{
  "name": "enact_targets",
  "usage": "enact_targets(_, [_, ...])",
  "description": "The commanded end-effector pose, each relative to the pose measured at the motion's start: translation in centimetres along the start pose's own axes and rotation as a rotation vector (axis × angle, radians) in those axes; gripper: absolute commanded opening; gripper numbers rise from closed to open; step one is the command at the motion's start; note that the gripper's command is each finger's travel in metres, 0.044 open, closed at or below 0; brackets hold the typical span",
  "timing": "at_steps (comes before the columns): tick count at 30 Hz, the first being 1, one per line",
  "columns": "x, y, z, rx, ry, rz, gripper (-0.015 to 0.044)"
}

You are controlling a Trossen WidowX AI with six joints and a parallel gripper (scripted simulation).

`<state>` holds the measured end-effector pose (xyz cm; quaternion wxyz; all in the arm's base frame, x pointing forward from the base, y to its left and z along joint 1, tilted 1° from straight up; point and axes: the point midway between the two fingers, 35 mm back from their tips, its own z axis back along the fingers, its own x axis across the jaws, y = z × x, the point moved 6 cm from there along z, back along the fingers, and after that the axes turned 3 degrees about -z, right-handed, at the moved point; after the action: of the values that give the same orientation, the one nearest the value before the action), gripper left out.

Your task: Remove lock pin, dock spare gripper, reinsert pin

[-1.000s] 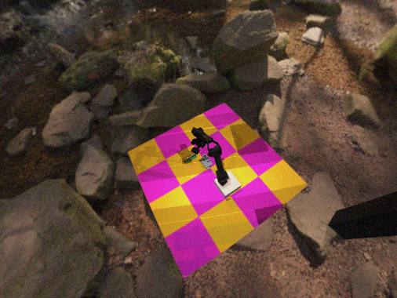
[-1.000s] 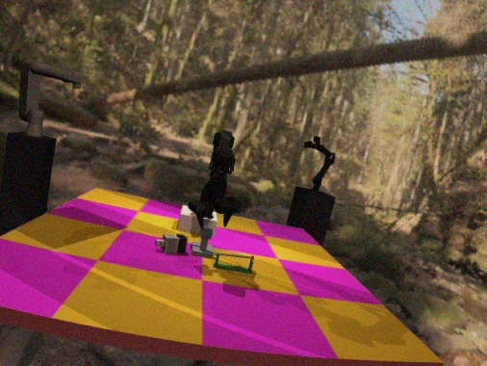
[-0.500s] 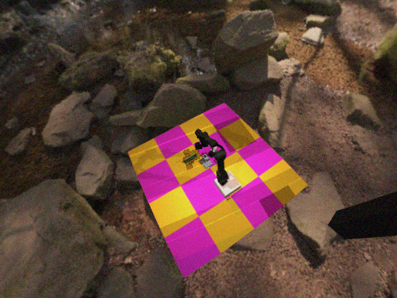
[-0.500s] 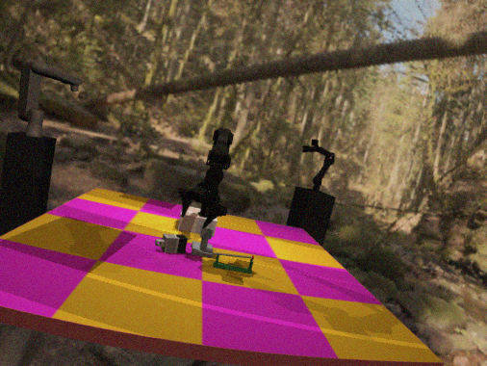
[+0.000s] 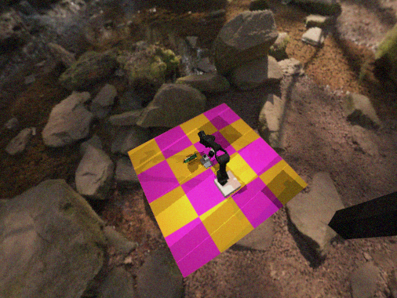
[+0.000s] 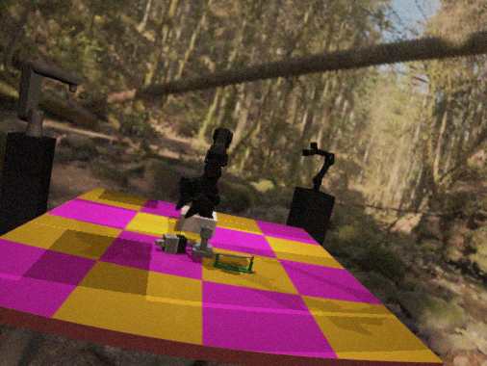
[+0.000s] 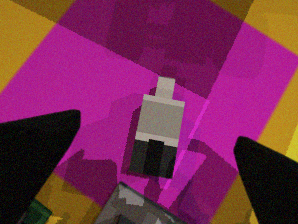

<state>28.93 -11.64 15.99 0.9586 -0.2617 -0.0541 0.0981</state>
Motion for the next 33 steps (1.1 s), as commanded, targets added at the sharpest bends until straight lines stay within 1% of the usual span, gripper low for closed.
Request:
enact_targets(1, [-0.4,-0.1,0.1,0.001,0.010,-0.031,0.0440])
enact_targets(5, [-0.3,0.4,-1.0,0.001,0.010,-0.031,0.0440])
enact_targets(13, [-0.4,3.1,-5.7,0.001,0.010,-0.031,0.0440])
enact_targets(33, [-0.5,4.5,-8.3,0.001,0.010,-0.030,0.0440])
